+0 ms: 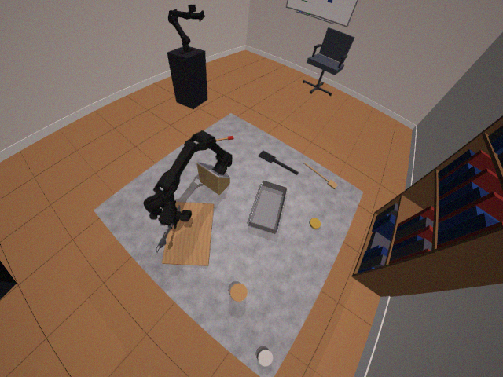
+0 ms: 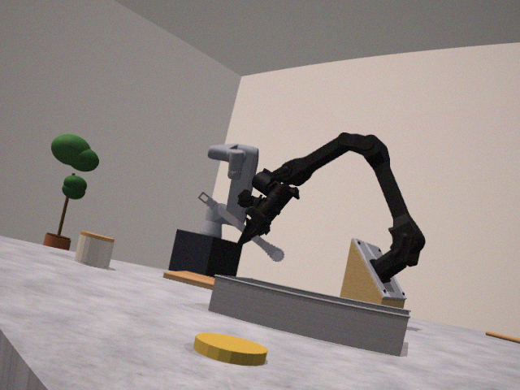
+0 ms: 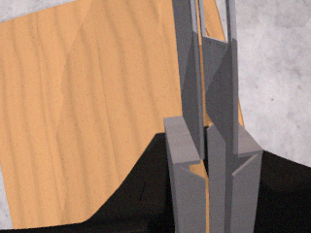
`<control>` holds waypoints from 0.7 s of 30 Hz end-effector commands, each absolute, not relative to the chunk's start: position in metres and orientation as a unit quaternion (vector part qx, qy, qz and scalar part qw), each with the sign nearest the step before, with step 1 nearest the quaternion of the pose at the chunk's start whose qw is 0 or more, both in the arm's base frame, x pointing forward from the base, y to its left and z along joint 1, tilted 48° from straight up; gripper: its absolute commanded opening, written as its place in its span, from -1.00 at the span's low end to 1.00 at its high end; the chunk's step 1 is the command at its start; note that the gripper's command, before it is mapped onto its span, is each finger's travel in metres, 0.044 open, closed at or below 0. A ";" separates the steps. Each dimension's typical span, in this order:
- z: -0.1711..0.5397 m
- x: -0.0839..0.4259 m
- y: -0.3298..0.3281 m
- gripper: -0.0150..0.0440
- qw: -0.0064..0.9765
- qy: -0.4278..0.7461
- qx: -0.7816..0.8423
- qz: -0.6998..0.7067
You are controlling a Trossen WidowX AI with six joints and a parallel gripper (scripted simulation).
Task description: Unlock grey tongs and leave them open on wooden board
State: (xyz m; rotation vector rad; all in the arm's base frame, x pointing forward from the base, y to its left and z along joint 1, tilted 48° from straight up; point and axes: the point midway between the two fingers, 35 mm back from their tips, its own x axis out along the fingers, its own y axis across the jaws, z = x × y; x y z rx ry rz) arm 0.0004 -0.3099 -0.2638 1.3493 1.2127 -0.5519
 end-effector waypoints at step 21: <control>-0.251 -0.007 -0.308 -1.00 0.671 0.402 0.524 -0.337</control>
